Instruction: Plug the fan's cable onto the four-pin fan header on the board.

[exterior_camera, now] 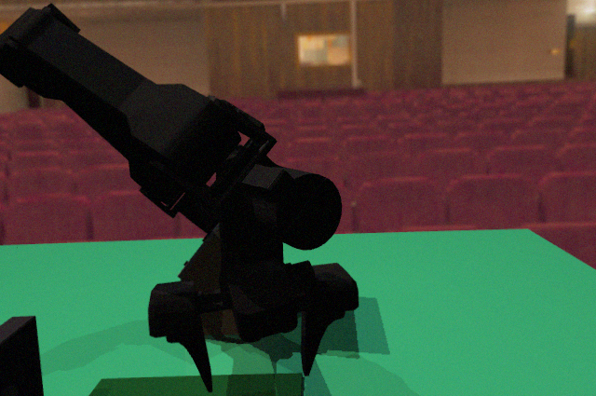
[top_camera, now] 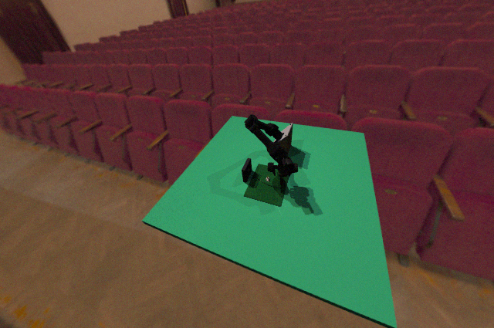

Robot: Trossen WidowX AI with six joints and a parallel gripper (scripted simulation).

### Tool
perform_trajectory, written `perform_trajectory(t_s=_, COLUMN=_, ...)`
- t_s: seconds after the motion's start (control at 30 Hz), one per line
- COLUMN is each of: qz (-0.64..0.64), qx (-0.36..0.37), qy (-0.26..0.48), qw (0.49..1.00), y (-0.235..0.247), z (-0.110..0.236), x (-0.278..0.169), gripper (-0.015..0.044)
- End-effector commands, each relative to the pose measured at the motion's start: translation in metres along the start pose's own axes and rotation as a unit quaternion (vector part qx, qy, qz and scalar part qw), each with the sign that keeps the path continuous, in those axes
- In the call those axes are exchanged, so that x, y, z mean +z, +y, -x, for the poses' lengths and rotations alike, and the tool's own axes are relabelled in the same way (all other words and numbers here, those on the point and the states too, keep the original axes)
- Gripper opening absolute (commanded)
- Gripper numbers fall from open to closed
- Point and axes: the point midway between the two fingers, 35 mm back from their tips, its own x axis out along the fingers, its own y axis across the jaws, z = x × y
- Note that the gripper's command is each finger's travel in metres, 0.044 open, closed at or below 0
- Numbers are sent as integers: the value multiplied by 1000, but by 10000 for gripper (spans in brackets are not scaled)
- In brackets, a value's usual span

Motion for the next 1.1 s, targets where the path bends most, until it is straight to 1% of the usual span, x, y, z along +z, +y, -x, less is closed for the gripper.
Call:
perform_trajectory(t_s=0.0, qz=-1, qx=-2, qy=-7, qw=1000, y=-1, z=-3, x=2, gripper=440)
perform_trajectory(t_s=1.07, qz=-1, qx=-4, qy=-6, qw=1000, y=-2, z=-52, x=2, gripper=440)
